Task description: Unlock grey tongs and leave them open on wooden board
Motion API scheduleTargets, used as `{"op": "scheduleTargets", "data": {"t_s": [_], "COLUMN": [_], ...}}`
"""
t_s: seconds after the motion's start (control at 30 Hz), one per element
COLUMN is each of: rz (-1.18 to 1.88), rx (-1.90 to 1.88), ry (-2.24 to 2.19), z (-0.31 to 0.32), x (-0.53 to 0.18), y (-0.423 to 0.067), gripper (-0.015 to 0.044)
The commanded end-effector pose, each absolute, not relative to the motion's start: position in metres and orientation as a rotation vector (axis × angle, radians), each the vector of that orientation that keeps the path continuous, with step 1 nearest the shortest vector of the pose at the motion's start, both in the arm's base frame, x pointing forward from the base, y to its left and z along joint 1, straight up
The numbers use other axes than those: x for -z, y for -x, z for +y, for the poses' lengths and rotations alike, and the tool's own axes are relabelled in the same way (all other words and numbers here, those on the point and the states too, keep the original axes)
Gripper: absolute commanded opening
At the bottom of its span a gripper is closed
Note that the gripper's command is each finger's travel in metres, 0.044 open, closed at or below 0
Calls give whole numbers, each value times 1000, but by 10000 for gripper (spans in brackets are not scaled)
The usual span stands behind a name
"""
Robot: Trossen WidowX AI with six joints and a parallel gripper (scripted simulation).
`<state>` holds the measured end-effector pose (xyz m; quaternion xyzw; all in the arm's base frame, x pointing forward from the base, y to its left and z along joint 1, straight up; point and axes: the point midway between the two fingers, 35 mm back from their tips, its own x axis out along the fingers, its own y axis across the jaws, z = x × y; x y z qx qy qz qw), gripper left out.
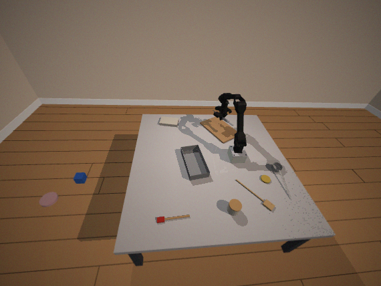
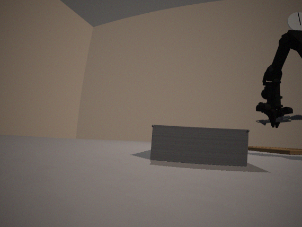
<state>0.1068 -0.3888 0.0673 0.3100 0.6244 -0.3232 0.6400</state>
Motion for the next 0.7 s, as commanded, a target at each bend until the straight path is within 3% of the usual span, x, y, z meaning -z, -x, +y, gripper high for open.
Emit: {"op": "scheduleTargets", "data": {"t_s": [0.0,0.67], "rz": [1428,1428], "rx": [738,738], "ry": [-699,-699], "z": [-390,-391], "x": [-61,-29], "y": [-106,-107], "gripper": [-150,-150]}}
